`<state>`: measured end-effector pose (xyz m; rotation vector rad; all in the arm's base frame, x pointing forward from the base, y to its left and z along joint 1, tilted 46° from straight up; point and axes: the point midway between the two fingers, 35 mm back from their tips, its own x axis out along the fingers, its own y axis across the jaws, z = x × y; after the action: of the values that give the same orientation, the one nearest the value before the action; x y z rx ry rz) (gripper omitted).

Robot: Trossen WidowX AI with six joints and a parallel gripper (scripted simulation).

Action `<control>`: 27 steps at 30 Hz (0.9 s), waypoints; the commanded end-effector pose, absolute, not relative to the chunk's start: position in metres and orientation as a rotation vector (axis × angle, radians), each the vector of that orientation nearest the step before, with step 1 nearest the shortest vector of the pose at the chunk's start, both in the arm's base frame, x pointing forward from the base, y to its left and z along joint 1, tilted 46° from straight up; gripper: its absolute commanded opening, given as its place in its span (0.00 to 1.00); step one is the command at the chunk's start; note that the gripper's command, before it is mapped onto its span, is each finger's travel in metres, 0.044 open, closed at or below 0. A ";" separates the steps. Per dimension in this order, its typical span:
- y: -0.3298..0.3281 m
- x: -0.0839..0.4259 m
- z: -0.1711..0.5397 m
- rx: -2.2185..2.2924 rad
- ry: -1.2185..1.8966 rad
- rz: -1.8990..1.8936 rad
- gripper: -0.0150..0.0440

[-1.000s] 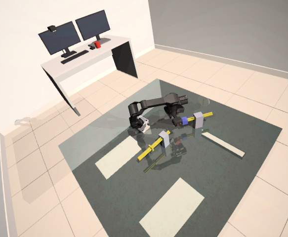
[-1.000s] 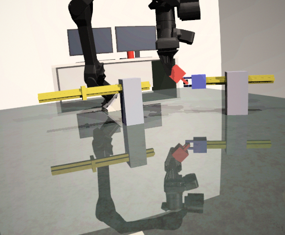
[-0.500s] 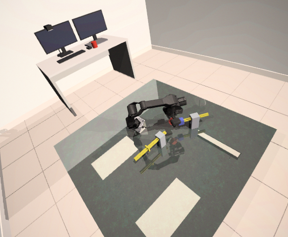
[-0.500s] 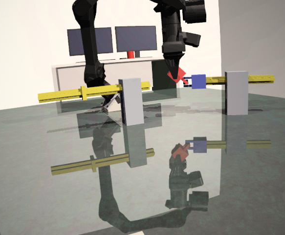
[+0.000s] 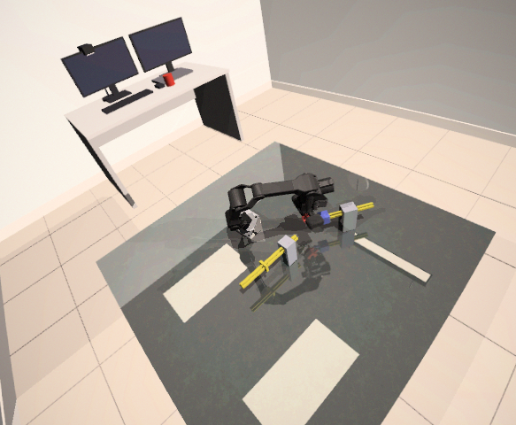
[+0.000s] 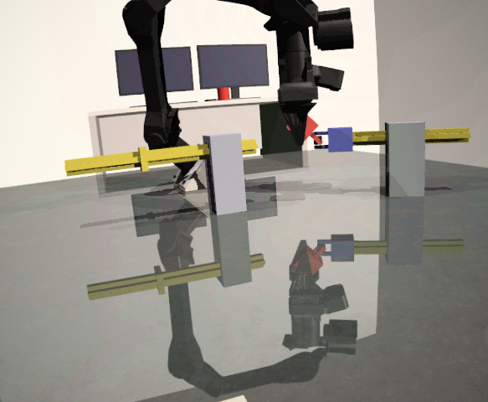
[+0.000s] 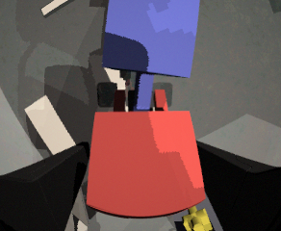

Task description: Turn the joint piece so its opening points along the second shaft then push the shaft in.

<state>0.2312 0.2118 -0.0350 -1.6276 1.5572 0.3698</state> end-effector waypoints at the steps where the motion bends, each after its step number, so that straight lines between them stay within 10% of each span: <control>1: 0.210 0.231 -0.036 -1.638 1.558 0.369 0.69; 4: 0.210 0.231 -0.036 -1.638 1.558 0.369 0.56; 27: 0.210 0.231 -0.036 -1.638 1.558 0.369 0.56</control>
<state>0.2309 0.2105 -0.0356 -1.6307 1.5592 0.3695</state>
